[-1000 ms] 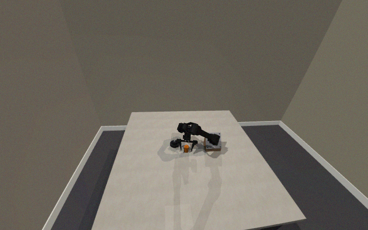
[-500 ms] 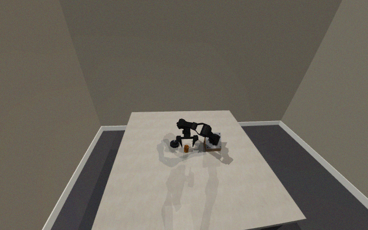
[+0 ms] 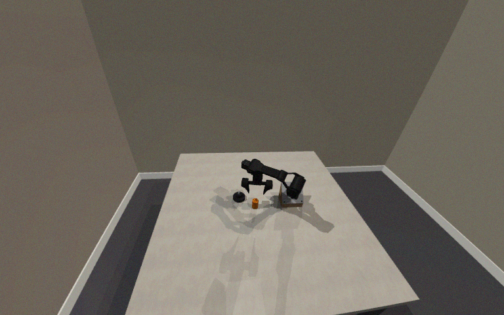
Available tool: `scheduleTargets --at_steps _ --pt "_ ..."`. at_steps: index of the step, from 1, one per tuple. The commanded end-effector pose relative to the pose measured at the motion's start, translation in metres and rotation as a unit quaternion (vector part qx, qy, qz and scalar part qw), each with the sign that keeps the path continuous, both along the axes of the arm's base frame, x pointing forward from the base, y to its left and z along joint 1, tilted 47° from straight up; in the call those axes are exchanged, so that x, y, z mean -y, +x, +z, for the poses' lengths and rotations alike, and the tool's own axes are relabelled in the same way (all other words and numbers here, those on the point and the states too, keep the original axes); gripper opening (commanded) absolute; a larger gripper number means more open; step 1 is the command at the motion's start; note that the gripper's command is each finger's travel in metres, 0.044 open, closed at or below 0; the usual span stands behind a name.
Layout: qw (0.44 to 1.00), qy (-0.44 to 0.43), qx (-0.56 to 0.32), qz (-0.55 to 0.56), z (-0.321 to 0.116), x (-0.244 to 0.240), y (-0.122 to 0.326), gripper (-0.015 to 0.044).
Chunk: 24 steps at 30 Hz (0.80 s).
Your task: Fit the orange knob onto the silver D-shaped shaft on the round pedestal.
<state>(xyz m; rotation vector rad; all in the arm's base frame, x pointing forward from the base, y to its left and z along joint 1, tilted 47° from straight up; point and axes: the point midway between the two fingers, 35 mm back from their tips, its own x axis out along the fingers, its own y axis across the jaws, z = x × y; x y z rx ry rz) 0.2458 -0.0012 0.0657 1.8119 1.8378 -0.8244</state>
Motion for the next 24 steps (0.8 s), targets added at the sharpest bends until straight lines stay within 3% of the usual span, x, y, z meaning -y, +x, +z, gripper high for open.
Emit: scheduleTargets --at_steps 1,5,10,18,24 --pt "1.0 -0.006 0.005 0.003 0.0003 0.0015 0.0 0.044" --pt "0.986 0.003 0.124 0.113 0.0003 0.0014 0.0 0.044" --pt "0.916 0.016 0.296 0.272 0.0001 0.0013 0.0 0.044" --pt "0.691 0.034 0.531 0.489 0.0003 0.0007 -0.0006 0.044" --pt "0.556 0.041 0.61 0.562 0.0 0.0007 -0.0005 0.044"
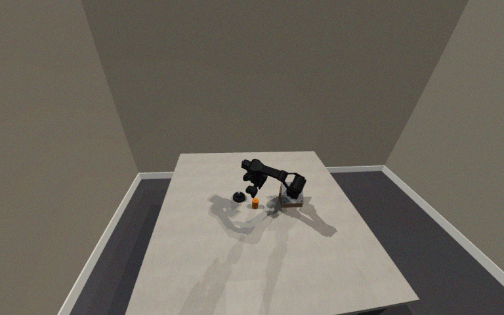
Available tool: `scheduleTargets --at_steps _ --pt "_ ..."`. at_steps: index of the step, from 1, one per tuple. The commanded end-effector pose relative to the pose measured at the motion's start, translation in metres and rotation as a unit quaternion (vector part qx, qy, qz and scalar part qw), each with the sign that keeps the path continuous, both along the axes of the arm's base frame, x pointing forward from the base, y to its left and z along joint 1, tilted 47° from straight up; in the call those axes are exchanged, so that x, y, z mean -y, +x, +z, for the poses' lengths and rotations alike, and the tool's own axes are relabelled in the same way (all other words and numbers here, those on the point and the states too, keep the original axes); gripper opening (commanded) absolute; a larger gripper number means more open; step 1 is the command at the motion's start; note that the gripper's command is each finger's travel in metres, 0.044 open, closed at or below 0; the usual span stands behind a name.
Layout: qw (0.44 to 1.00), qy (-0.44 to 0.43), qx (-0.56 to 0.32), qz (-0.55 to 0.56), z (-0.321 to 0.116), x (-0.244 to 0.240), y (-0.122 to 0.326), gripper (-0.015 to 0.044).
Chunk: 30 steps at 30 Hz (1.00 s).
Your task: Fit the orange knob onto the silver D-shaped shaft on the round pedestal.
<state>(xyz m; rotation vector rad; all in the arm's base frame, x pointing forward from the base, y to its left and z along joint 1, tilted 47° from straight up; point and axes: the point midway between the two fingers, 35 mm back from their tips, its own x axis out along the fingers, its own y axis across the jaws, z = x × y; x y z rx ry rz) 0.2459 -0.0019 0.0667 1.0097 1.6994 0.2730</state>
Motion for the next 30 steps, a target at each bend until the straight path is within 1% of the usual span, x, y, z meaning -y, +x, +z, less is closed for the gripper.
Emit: scheduleTargets --at_steps 1,6,11,16,21,23,30 --pt "0.911 0.019 0.3 0.28 -0.001 0.0 -0.0005 0.044" --pt "0.847 0.025 0.388 0.362 -0.0013 0.0001 -0.0003 0.044" --pt "0.767 0.031 0.468 0.437 -0.0018 0.0002 -0.0002 0.044" --pt "0.673 0.036 0.54 0.503 -0.002 0.0003 0.0 0.044" --pt "0.567 0.041 0.602 0.561 -0.0022 0.0004 0.0002 0.044" --pt "0.554 0.041 0.608 0.567 -0.0022 0.0004 0.0002 0.044" --pt "0.554 0.041 0.608 0.567 -0.0022 0.0004 0.0002 0.044"
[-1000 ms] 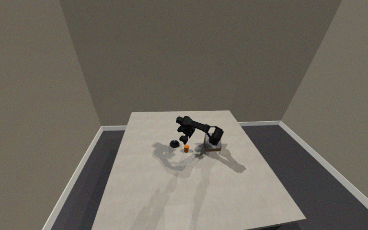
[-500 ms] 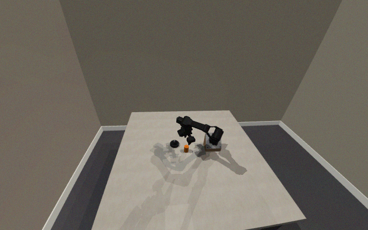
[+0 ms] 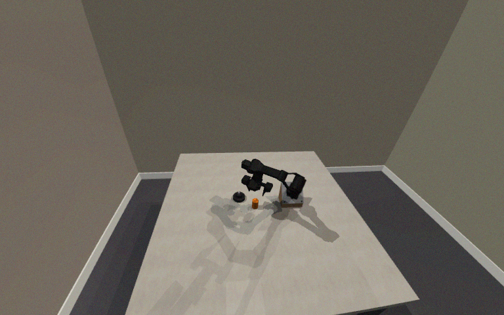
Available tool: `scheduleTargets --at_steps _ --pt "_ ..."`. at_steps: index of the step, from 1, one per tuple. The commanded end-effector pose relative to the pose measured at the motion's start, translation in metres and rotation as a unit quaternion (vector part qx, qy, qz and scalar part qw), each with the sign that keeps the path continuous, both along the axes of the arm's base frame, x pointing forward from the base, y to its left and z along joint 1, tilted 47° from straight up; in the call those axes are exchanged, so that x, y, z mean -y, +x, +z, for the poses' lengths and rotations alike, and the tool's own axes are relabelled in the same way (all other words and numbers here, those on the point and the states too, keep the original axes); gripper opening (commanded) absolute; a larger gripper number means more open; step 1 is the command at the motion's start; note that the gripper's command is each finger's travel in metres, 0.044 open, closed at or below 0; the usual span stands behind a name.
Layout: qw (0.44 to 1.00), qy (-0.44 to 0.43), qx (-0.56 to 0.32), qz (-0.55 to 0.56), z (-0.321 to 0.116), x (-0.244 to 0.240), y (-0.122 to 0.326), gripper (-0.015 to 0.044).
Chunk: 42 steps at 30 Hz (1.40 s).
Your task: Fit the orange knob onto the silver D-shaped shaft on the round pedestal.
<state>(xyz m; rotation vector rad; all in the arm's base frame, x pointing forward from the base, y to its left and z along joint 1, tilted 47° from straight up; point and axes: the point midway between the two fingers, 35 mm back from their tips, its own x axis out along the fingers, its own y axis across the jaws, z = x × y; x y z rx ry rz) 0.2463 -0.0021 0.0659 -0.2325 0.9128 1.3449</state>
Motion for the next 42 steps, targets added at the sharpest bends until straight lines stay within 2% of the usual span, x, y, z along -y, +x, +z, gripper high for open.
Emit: scheduleTargets --at_steps 1,11,16,42 --pt "0.986 0.006 0.121 0.115 -0.001 0.0 0.0 0.044" --pt "0.986 0.006 0.121 0.115 -0.001 0.0 0.0 0.044" --pt "0.986 0.007 0.122 0.115 -0.024 -0.025 -0.002 0.044" --pt "0.986 0.005 0.122 0.114 -0.052 -0.054 -0.002 0.044"
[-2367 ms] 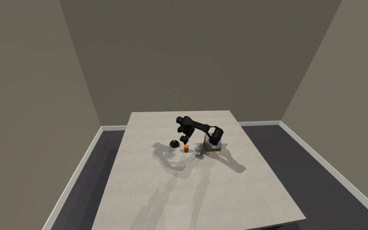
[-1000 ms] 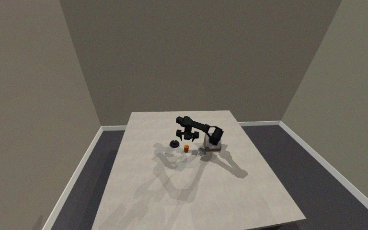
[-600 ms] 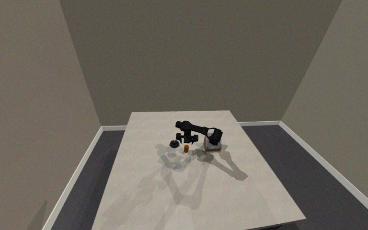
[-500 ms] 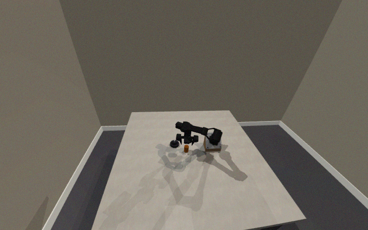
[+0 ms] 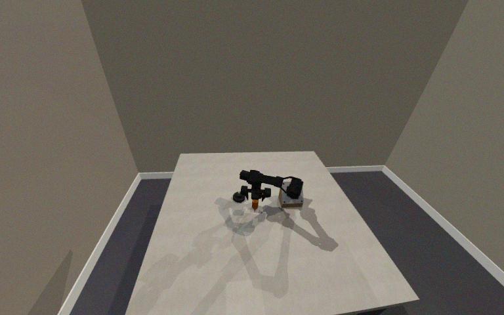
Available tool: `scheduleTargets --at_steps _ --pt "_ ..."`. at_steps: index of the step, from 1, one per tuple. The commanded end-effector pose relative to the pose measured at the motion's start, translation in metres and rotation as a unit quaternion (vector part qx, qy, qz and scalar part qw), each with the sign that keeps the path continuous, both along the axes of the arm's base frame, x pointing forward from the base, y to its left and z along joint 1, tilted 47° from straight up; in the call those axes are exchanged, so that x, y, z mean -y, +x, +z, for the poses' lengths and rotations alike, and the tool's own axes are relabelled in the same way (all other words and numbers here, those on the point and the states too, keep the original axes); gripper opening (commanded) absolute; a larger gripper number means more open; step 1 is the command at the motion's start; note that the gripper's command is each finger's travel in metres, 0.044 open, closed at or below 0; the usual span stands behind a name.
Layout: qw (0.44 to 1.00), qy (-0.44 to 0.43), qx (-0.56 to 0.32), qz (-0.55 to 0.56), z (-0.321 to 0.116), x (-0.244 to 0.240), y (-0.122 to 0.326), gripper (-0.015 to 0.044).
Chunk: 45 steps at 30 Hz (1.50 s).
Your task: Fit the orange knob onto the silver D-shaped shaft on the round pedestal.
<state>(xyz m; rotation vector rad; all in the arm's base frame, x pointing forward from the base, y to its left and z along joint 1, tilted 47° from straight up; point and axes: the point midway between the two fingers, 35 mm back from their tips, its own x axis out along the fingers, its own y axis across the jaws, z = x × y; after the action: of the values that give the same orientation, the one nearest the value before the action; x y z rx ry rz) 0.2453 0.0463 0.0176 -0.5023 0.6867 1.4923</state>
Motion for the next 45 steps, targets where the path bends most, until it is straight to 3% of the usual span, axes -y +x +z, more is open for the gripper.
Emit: scheduleTargets --at_steps 1,28,38,45 --pt "1.0 0.002 -0.003 -0.001 -0.005 -0.006 -0.001 0.044" --pt "1.0 0.005 -0.003 0.0 -0.031 -0.037 -0.006 0.044" --pt "1.0 0.005 -0.003 0.0 -0.031 -0.037 -0.006 0.0177" --pt "1.0 0.005 -0.003 0.0 -0.031 -0.037 -0.006 0.0131"
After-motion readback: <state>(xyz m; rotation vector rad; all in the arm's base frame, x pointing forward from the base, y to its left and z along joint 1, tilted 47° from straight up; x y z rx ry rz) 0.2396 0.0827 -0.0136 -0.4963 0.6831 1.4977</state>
